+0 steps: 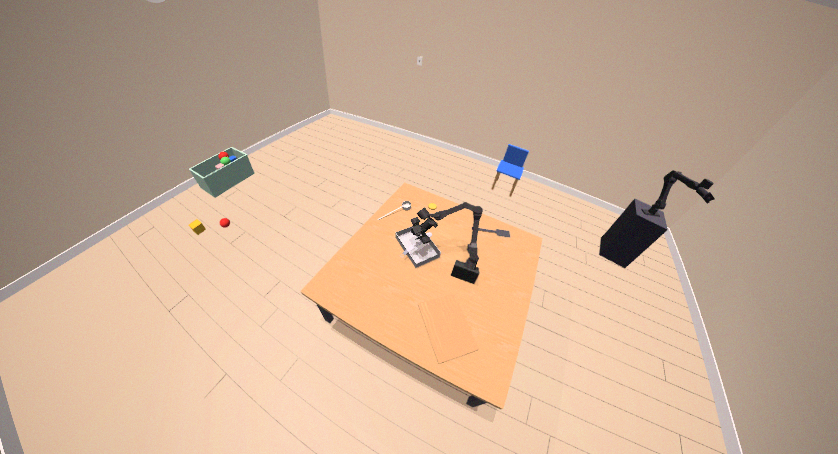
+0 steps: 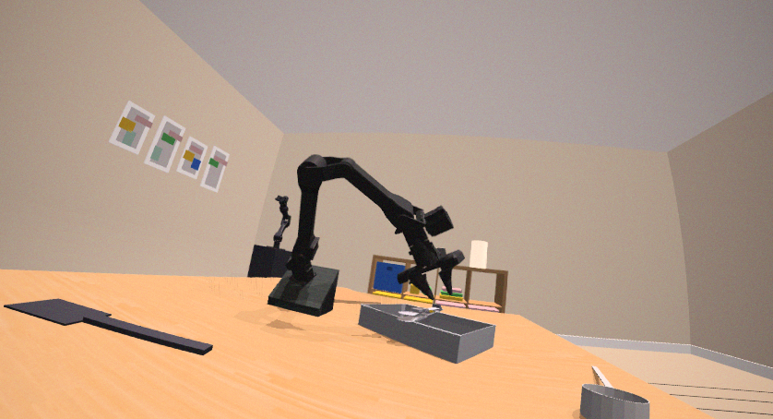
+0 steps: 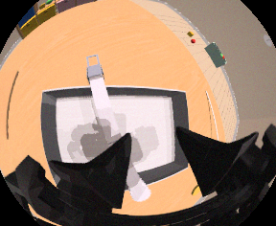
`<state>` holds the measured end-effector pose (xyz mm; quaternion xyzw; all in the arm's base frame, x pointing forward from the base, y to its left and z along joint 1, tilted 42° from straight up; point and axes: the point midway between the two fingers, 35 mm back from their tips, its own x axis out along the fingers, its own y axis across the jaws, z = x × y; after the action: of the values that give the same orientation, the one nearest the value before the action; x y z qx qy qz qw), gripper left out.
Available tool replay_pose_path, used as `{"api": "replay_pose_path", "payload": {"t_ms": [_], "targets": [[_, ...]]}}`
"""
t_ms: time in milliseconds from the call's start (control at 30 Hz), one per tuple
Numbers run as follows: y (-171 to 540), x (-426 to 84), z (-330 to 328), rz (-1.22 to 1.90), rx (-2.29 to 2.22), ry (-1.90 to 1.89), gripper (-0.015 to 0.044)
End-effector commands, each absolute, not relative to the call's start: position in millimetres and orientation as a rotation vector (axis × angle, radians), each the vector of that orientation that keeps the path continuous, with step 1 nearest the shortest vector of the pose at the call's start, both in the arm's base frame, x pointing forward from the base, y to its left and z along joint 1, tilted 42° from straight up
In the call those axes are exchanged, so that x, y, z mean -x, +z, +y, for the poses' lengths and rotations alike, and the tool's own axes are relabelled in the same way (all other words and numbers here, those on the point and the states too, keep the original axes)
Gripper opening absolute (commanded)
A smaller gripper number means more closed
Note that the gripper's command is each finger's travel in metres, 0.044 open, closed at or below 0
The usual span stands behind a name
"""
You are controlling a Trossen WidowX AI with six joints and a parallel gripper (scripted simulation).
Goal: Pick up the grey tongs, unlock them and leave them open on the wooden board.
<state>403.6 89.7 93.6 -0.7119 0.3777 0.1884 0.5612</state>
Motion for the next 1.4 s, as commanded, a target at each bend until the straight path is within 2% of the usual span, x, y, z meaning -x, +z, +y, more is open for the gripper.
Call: {"api": "replay_pose_path", "payload": {"t_ms": [0,200,1367], "targets": [[60,-380,108,0.956,1.78,0.414,0.026],[37,-344,119,0.996,1.997,0.264,0.026],[19,-377,99,0.999,1.992,0.268,0.026]]}}
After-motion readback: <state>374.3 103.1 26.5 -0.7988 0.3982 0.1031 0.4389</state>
